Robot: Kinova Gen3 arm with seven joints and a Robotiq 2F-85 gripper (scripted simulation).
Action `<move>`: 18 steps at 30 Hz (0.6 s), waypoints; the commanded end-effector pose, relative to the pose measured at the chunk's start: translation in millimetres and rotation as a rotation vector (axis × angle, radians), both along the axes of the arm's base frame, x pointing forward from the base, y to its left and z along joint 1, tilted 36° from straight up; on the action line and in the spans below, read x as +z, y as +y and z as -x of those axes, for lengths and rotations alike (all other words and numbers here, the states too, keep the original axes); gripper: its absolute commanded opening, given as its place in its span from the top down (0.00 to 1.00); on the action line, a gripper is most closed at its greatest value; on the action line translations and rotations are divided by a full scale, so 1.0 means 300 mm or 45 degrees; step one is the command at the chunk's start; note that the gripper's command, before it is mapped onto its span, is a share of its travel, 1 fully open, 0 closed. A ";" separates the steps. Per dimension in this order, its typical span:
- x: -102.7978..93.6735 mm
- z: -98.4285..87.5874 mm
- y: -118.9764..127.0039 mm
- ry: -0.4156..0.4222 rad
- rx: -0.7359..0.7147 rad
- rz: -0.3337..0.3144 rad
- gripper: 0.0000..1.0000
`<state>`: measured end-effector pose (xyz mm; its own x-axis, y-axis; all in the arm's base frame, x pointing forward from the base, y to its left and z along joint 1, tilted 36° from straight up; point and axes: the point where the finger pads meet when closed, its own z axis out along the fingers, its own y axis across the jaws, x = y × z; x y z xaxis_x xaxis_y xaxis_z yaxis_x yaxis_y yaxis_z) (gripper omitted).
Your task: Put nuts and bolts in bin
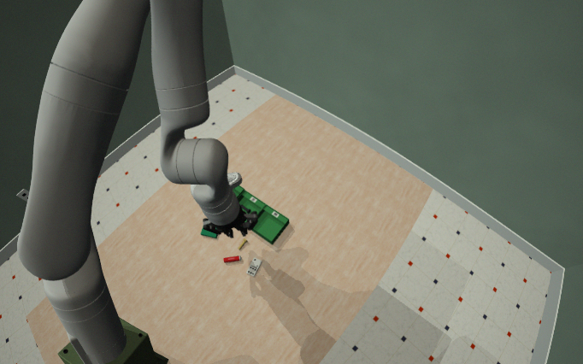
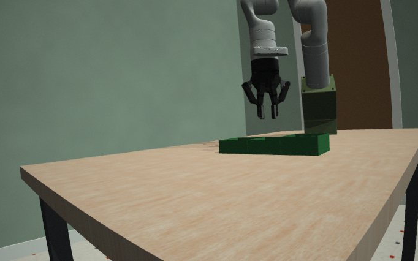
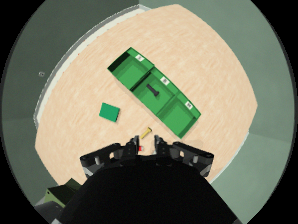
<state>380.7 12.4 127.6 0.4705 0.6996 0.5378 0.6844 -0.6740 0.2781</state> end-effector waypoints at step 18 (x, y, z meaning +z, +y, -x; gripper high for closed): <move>-0.018 0.013 -0.012 0.251 -0.780 -0.541 0.70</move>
